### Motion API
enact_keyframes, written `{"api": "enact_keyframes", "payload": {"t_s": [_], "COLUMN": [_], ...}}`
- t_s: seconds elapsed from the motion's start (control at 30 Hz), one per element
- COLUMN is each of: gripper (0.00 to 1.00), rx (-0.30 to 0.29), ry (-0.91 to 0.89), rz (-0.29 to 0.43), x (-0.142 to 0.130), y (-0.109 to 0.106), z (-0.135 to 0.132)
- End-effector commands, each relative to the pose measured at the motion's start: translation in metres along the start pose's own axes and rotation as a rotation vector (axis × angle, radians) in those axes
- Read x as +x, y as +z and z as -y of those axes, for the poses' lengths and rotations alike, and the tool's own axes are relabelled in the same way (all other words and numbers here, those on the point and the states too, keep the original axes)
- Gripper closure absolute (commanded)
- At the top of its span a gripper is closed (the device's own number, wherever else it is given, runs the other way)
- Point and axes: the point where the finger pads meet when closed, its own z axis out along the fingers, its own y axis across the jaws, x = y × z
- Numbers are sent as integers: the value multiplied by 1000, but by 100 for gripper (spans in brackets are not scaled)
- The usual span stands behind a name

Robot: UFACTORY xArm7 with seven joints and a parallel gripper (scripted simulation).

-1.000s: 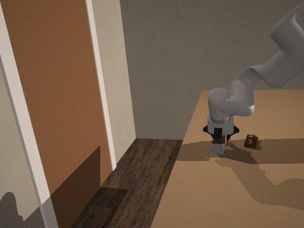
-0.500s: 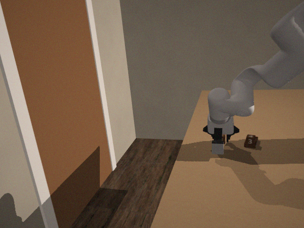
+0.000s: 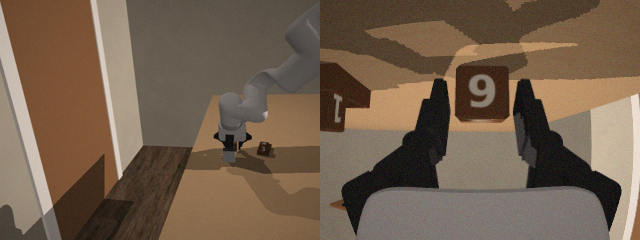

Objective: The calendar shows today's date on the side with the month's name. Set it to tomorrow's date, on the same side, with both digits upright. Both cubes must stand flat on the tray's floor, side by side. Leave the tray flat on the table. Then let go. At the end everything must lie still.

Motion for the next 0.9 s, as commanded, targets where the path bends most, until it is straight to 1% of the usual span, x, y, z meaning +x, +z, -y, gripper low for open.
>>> {"api": "enact_keyframes", "payload": {"t_s": [0.0, 0.2, 0.23, 0.87], "gripper": [51, 51, 71, 71], "rx": [-3, -3, -3, -3], "ry": [2, 2, 2, 2], "rz": [-1, -1, -1, -1], "x": [-1, -1, -1, -1], "y": [-1, -1, -1, -1], "z": [-2, -2, -2, -2]}}
